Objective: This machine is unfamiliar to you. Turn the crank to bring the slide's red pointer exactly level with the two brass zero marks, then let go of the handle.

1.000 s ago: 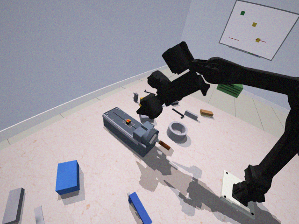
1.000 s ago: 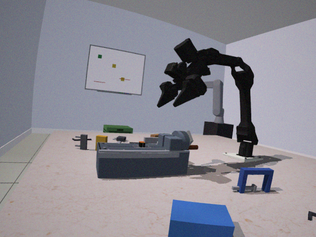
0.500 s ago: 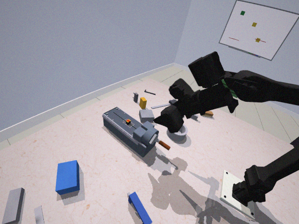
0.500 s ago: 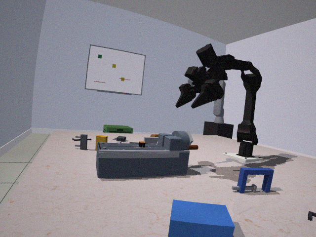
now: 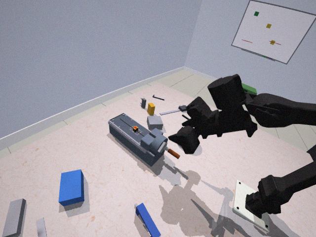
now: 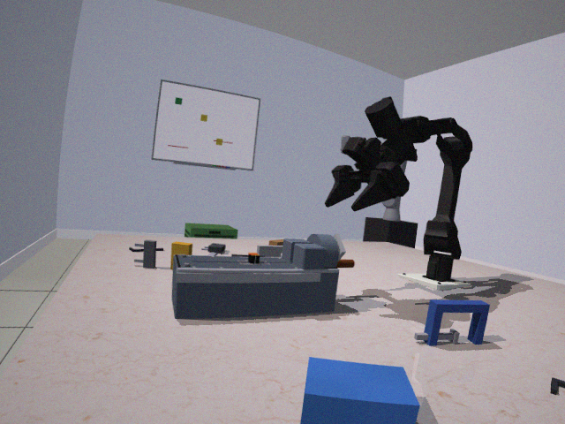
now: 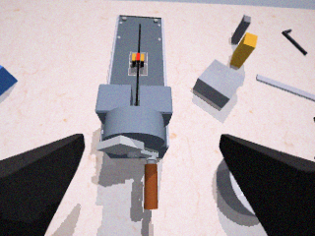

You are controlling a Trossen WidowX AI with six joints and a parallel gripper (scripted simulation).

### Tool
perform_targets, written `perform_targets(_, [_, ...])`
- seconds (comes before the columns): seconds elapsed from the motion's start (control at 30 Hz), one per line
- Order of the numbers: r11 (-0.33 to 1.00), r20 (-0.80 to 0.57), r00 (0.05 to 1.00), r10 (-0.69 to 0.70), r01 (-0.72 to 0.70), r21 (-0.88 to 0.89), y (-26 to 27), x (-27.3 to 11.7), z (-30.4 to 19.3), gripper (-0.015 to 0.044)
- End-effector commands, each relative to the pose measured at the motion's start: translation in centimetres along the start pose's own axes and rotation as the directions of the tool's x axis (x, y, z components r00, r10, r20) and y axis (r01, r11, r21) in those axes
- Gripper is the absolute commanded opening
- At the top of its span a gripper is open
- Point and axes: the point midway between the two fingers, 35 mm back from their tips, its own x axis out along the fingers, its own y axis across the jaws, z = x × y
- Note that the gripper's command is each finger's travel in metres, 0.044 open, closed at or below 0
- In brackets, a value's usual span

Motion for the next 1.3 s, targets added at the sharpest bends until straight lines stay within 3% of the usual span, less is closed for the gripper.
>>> perform_targets(0.0, [1.0, 0.0, 1.0, -0.005, 0.005, 0.004, -0.1, 1.0, -0.9, 0.044])
perform_targets(0.47, [1.0, 0.001, 1.0, -0.008, 0.008, 0.005, -0.2, 4.5, -5.2, 0.044])
perform_targets(1.27, [1.0, 0.002, 1.0, -0.008, 0.008, 0.005, -0.2, 7.2, -7.7, 0.044])
